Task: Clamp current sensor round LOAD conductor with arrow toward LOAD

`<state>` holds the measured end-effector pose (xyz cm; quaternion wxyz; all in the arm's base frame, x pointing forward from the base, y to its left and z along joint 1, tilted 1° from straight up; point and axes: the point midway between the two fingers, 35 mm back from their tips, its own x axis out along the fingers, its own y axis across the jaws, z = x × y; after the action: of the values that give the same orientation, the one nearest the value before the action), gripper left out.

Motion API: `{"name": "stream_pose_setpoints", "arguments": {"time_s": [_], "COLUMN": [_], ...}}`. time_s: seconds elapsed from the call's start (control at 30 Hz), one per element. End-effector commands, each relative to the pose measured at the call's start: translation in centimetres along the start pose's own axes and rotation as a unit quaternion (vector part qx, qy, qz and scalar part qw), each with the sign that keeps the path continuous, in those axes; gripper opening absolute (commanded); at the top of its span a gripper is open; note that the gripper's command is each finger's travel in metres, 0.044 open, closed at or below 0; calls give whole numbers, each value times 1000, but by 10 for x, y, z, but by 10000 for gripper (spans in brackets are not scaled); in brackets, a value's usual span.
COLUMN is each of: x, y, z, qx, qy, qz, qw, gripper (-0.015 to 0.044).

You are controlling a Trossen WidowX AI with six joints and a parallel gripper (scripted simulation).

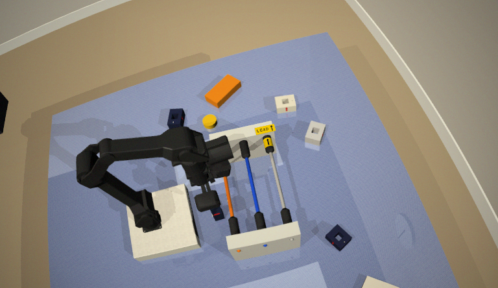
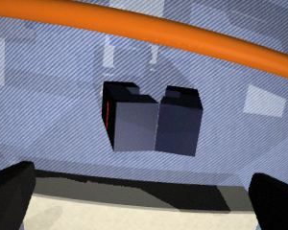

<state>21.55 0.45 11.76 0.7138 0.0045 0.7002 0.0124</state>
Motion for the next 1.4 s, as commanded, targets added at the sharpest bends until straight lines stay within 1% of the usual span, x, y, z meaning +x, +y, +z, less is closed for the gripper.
{"name": "stream_pose_setpoints", "arguments": {"time_s": [0.0,1.23,1.37], "x": [5,61,57], "y": [-1,-1,-1], "z": [-3,-4,-3], "qx": [3,3,0], "qy": [4,4,0], "qz": [-1,-1,0], "qw": [1000,1000,1000], "gripper": [440,440,335]}}
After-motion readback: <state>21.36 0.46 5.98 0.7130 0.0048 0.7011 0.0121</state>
